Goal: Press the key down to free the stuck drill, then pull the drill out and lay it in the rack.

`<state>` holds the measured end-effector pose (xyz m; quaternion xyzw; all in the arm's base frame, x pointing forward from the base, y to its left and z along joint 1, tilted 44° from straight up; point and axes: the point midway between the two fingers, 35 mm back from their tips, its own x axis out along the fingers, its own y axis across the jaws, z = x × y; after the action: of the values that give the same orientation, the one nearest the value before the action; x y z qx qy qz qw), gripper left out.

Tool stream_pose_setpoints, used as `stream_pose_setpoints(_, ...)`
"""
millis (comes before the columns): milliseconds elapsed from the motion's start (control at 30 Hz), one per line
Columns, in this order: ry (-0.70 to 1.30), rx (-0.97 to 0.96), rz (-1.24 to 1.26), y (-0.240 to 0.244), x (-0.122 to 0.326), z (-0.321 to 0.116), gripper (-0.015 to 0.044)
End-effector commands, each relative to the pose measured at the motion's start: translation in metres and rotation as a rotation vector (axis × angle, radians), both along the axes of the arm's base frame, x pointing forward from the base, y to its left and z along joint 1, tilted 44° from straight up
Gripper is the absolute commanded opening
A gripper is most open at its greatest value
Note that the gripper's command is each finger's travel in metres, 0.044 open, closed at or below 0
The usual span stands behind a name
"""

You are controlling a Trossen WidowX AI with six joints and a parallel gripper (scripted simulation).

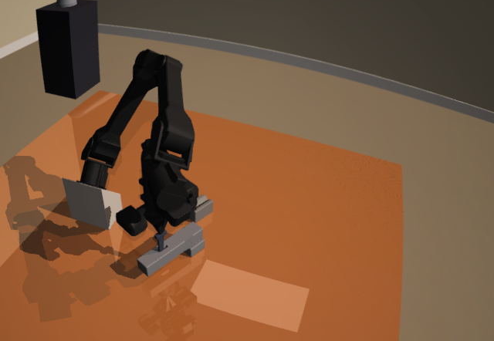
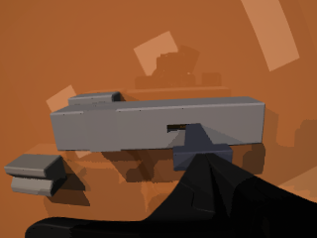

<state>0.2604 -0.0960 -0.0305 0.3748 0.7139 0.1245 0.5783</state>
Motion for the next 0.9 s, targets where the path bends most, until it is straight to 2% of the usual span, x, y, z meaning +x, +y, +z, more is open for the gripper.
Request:
stream_pose_setpoints(0,0.005,0.006,0.002,0.0041,-0.0001,-0.0038,0.0000)
stream_pose_setpoints(867,0.005,0.007,0.002,0.0118,-0.0031,-0.0077,0.0000)
